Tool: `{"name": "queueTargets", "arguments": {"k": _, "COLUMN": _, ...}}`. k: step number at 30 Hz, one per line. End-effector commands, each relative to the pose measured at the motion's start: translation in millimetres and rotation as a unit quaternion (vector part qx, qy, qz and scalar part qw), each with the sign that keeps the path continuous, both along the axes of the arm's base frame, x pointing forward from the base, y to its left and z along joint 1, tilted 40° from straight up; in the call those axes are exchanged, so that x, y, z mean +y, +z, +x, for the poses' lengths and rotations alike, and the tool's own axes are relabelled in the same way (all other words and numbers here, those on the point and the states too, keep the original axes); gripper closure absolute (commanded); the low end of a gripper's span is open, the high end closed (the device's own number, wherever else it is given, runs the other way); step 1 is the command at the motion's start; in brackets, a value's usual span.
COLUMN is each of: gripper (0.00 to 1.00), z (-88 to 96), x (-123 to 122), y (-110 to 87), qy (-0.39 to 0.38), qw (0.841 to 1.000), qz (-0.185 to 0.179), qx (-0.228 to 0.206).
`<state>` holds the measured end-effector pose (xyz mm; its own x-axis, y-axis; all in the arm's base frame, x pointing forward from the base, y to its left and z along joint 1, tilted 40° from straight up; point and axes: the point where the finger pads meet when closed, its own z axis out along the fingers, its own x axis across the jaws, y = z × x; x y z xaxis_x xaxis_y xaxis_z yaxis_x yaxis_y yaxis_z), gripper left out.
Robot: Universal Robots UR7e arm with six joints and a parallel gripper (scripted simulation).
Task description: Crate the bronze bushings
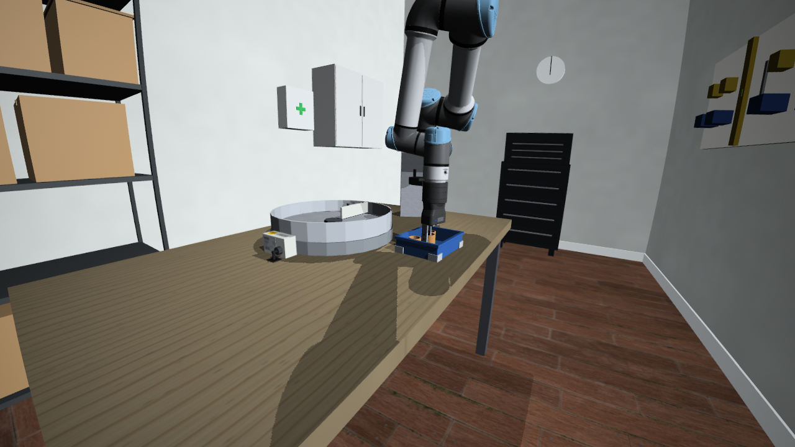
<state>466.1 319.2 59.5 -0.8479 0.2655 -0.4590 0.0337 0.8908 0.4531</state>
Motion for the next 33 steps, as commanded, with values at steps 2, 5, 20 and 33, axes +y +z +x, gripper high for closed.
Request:
{"name": "queueTargets", "arguments": {"k": 2, "gripper": 1.00, "z": 1.0, "x": 0.7, "y": -0.8, "qy": 0.000, "qw": 1.000, "qz": 0.000, "qx": -0.001}}
{"name": "queueTargets", "arguments": {"k": 5, "gripper": 1.00, "z": 1.0, "x": 0.7, "y": -0.8, "qy": 0.000, "qw": 1.000, "qz": 0.000, "qx": -0.001}}
{"name": "queueTargets", "arguments": {"k": 20, "gripper": 0.53, "z": 1.0, "x": 0.7, "y": -0.9, "qy": 0.000, "qw": 1.000, "qz": 0.000, "qx": -0.001}}
{"name": "queueTargets", "arguments": {"k": 33, "gripper": 0.53, "z": 1.0, "x": 0.7, "y": -0.8, "qy": 0.000, "qw": 1.000, "qz": 0.000, "qx": -0.001}}
